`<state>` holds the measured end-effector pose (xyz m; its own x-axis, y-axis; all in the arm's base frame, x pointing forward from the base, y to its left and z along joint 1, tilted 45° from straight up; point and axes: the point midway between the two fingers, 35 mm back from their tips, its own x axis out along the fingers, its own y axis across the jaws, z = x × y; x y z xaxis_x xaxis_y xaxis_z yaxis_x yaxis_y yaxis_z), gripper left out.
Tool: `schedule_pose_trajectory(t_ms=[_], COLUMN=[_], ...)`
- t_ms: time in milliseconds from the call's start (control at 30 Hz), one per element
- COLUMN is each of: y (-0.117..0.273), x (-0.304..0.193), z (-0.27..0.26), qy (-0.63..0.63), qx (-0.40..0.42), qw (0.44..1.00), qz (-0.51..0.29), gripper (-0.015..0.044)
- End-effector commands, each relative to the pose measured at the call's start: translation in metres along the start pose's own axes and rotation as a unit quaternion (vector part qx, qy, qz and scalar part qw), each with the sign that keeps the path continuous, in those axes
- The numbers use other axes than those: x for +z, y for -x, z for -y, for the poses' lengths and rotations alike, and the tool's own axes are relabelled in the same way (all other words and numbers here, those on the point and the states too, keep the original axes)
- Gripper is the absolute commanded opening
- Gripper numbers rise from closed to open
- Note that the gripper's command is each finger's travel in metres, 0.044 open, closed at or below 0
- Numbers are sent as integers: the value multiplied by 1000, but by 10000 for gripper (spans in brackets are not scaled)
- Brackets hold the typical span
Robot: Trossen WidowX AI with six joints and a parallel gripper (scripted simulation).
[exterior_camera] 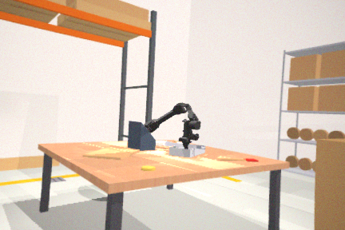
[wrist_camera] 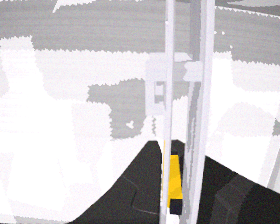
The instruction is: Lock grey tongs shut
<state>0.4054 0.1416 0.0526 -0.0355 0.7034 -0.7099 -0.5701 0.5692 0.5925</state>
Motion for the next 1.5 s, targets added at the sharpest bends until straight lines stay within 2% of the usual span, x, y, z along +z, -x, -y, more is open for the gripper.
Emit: schedule_pose_trajectory(t_ms=[0,233,533,1033,1467], y=[0,14,127,126,131], x=[0,2,0,-1,-37], z=[1,3,1,3,67], qy=[1,1,-2,2,134], qx=[-2,-3,-2,1,-10], qw=[1000,1000,1000,1000,991], qz=[0,-1,-2,-3,-8], gripper=[-143,-150,-150,-150,-150])
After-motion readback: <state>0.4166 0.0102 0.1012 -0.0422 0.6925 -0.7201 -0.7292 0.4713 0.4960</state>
